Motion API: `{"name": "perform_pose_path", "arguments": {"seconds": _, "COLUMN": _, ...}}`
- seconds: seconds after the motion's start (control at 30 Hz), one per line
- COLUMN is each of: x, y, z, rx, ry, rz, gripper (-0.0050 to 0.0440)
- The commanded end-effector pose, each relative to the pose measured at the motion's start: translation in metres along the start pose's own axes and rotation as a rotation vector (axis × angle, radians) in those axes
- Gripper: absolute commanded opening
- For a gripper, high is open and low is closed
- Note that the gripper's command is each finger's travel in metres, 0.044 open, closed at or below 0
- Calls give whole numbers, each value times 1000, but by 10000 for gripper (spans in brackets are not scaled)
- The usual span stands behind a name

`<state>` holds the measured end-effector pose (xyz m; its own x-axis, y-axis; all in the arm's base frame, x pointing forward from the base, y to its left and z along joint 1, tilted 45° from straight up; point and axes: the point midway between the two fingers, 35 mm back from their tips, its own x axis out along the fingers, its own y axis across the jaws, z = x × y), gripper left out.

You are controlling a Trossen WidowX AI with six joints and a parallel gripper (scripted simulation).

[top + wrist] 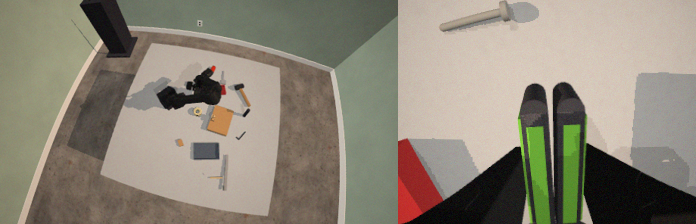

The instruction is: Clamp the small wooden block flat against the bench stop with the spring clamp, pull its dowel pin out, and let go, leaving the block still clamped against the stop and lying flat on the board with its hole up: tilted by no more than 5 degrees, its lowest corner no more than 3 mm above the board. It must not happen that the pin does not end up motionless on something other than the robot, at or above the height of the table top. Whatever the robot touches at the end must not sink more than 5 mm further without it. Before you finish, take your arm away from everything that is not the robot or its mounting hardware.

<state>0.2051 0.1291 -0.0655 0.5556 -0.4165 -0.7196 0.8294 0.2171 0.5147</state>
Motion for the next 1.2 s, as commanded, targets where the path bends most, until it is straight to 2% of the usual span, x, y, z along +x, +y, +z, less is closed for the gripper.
{"name": "perform_pose_path", "arguments": {"seconds": 0.0, "x": -4, "y": 1, "z": -2, "rx": 5, "ry": 7, "rz": 0, "gripper": 0}}
{"name": "perform_pose_path", "arguments": {"seconds": 1.17, "x": -27, "y": 1, "z": 0, "rx": 5, "ry": 5, "rz": 0, "gripper": 0}}
